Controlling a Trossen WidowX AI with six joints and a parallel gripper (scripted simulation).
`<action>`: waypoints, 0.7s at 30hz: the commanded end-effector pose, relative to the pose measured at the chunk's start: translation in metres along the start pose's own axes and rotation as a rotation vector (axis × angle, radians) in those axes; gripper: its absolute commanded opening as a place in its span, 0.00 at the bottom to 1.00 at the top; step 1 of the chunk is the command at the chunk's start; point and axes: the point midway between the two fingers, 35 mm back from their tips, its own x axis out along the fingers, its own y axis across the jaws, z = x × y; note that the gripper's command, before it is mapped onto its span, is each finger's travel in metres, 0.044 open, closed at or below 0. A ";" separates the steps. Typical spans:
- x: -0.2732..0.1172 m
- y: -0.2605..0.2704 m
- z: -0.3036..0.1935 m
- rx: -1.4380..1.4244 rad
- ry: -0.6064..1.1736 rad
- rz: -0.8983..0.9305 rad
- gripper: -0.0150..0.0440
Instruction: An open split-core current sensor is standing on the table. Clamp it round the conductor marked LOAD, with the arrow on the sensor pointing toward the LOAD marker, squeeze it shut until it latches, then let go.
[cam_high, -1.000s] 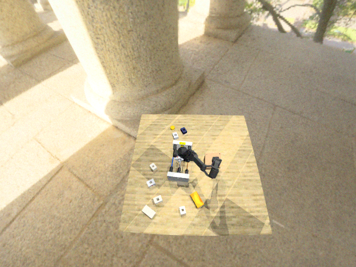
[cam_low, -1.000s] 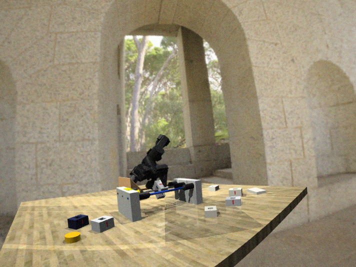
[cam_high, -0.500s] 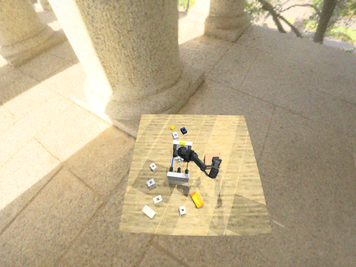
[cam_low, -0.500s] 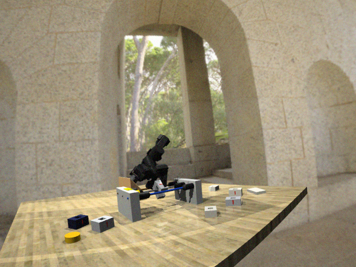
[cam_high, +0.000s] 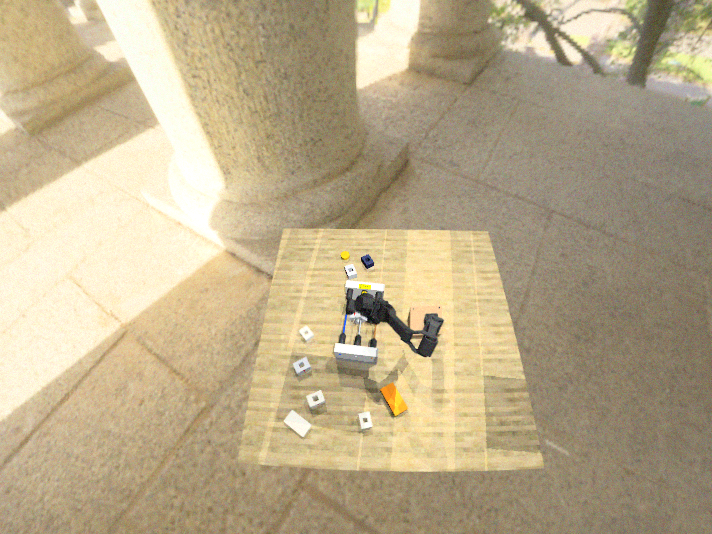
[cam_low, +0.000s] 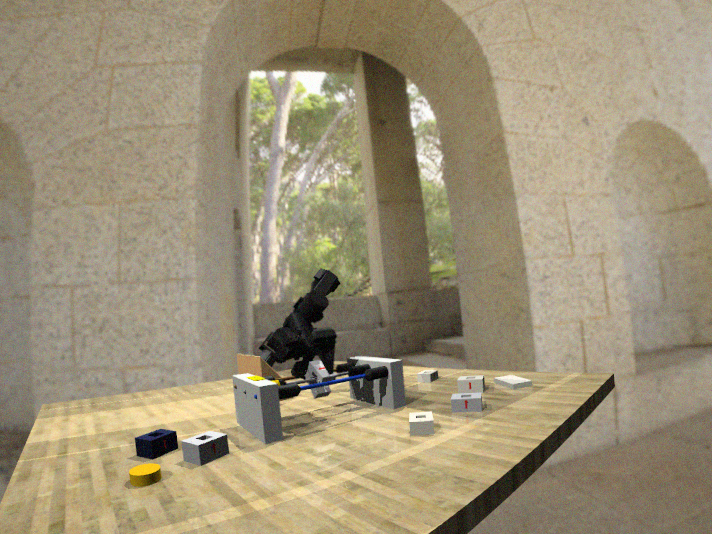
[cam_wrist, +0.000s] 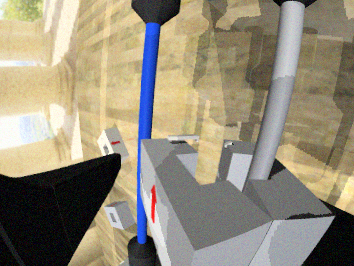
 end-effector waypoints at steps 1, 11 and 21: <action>0.001 0.004 -0.002 -0.014 0.001 0.009 1.00; 0.000 0.000 0.000 0.000 0.000 0.000 0.98; 0.000 0.000 0.000 0.000 0.000 0.000 0.86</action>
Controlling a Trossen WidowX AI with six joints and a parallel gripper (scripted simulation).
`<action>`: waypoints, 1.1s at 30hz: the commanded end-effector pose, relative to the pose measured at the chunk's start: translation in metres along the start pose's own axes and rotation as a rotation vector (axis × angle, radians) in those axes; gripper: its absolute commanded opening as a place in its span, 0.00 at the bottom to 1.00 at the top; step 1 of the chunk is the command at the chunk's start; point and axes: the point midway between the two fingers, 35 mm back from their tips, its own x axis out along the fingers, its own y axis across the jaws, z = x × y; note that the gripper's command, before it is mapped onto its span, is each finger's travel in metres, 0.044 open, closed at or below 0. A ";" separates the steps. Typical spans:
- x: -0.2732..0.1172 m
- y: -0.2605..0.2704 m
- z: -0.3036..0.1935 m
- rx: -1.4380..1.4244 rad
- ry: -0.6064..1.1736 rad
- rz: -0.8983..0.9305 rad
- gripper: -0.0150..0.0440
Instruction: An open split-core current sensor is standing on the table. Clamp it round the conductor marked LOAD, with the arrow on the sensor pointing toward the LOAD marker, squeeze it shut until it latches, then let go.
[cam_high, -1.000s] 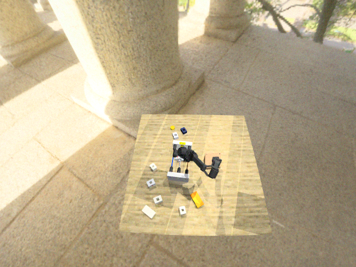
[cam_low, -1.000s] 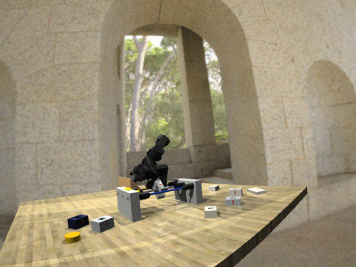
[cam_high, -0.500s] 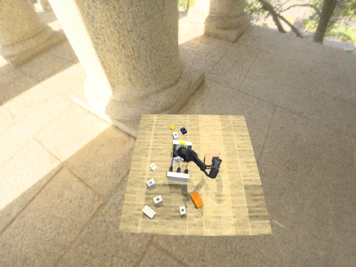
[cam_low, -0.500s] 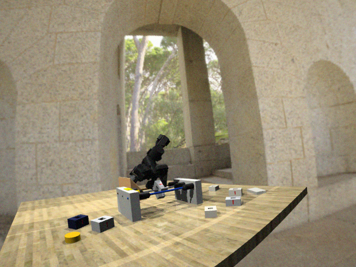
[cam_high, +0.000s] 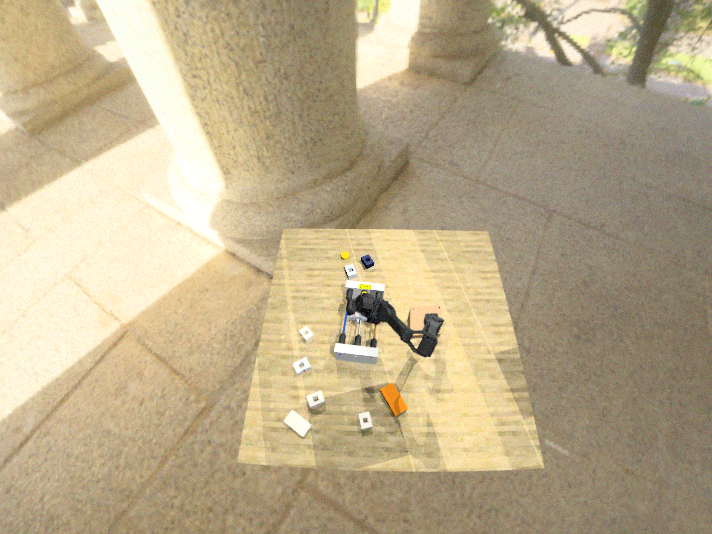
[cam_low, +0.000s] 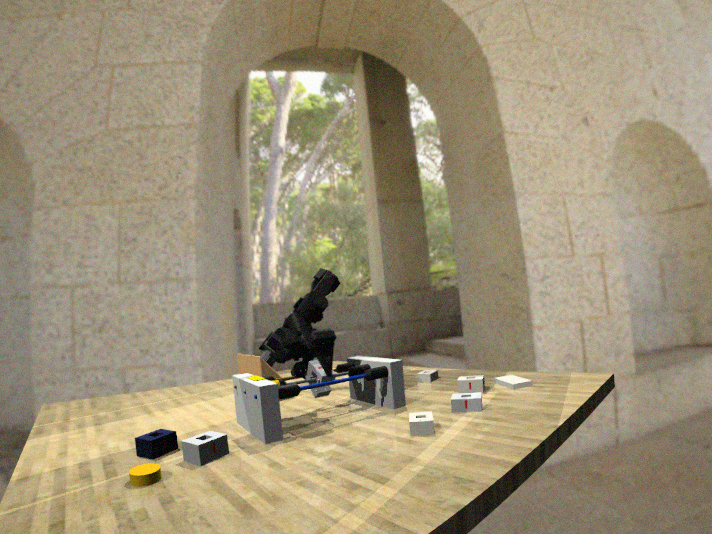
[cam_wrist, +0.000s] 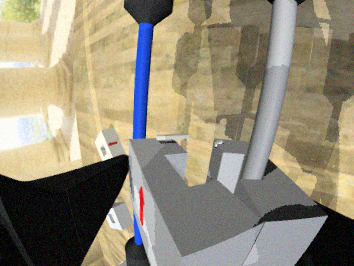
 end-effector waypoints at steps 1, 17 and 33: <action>0.000 0.002 0.000 -0.006 -0.001 0.008 0.85; 0.000 0.002 0.000 -0.006 -0.001 0.008 0.47; 0.000 0.002 0.000 -0.006 -0.001 0.008 0.25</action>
